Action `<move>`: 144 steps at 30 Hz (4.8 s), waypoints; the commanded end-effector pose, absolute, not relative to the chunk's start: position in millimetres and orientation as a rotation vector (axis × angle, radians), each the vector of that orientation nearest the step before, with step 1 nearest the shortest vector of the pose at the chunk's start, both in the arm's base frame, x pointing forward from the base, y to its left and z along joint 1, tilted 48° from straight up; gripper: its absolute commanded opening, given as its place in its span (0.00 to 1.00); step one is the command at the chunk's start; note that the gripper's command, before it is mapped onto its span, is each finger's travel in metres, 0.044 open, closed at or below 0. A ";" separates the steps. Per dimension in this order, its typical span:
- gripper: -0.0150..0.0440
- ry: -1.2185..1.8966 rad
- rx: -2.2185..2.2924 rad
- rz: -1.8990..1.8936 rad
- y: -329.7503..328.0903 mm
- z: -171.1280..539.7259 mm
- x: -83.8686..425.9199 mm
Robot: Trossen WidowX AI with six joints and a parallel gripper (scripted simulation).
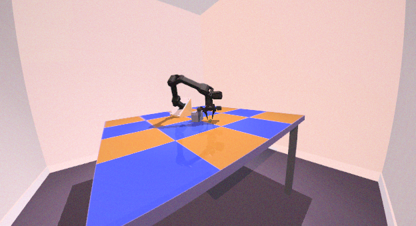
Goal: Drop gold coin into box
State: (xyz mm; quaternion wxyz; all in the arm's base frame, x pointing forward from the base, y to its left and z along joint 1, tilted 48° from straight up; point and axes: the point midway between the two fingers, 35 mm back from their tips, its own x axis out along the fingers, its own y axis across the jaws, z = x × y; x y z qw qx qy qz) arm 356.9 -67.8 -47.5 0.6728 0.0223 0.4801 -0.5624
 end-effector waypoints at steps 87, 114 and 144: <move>0.25 0.867 0.294 -1.432 -8.3 31.7 335.4; 0.25 0.869 0.290 -1.433 -19.2 48.7 271.2; 0.25 0.868 0.286 -1.440 -19.0 49.2 267.8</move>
